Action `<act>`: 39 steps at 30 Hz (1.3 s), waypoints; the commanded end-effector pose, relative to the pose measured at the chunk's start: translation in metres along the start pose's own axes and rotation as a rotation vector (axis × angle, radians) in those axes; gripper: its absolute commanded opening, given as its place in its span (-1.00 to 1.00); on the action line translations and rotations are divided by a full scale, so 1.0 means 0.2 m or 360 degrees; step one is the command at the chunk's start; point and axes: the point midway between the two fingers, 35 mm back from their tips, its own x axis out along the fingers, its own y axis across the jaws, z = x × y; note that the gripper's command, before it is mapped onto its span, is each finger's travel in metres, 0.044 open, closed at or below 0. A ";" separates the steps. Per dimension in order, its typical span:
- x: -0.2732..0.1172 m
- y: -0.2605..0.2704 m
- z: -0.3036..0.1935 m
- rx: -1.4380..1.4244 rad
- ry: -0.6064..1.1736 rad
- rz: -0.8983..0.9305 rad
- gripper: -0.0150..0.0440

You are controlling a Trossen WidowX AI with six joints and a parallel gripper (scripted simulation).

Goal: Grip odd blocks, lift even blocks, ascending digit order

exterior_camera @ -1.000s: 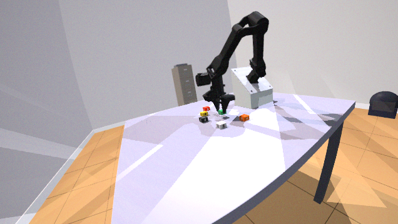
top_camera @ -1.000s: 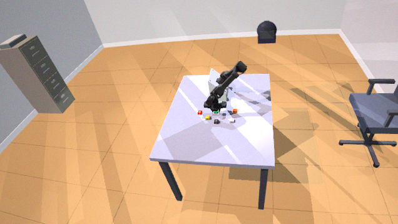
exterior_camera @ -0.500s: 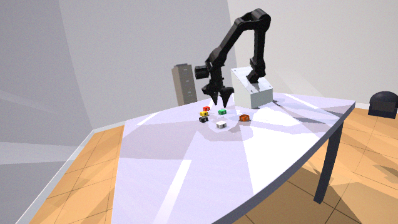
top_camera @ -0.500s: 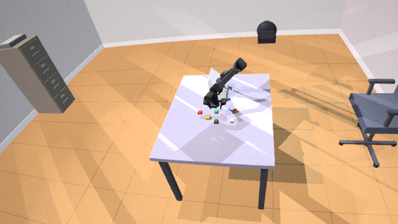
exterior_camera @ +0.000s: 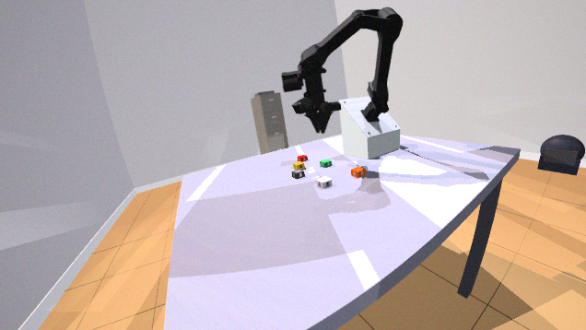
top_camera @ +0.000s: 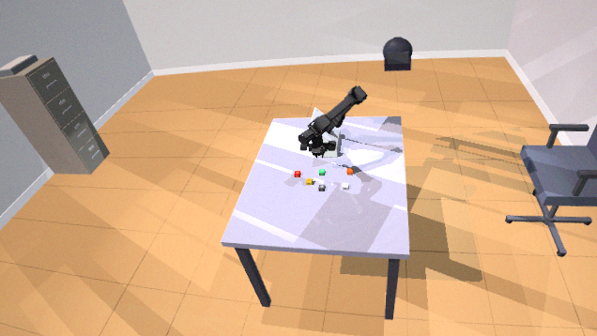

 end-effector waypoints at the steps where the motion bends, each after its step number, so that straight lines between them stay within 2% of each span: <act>1: -0.02 0.00 0.00 -0.0009 0.0000 -0.0007 -0.08; 5: -0.02 0.00 0.04 -0.0010 -0.0001 -0.0009 -0.08; 15: -0.03 0.07 0.60 -0.0018 -0.0009 -0.0007 -0.08; 20: -0.02 0.08 0.63 -0.0018 -0.0009 -0.0005 -0.08; 22: 0.05 0.08 0.64 -0.0018 -0.0010 -0.0007 0.09; 26: 0.37 0.08 0.63 -0.0019 -0.0010 0.0000 0.45; 31: 0.38 0.09 0.63 -0.0019 -0.0010 0.0001 0.86; 39: 0.42 0.09 0.63 -0.0019 -0.0010 0.0001 0.86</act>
